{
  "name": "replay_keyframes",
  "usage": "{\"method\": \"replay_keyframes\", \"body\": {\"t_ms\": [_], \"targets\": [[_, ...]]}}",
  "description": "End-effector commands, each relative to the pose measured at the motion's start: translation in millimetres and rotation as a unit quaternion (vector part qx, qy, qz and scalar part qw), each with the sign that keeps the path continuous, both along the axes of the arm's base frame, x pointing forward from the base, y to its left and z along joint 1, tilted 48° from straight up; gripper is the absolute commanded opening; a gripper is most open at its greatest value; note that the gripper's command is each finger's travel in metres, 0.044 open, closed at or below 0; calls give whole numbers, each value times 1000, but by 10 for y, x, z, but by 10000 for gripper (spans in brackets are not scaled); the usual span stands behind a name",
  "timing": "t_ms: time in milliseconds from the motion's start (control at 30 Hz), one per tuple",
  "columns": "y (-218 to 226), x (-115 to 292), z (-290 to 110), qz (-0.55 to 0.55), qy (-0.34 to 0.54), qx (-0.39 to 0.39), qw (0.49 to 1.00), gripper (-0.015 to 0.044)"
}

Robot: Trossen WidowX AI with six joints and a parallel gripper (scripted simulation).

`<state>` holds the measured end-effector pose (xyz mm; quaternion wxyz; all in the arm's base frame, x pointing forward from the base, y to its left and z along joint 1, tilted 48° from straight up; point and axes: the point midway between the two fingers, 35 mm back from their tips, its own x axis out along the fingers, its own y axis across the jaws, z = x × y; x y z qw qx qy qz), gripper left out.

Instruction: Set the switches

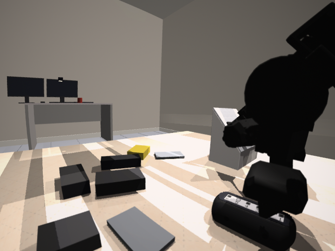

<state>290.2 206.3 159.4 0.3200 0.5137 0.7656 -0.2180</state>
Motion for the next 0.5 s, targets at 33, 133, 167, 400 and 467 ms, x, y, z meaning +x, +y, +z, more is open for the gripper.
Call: {"method": "replay_keyframes", "body": {"t_ms": [33,133,167,400,467], "targets": [[28,-36,70,158,-176,68,969,440],[41,-48,80,226,-248,93,937,440],[46,-52,84,248,-272,101,924,440],[75,-83,109,393,-426,146,802,440],[83,-92,117,431,-465,156,757,440]]}}
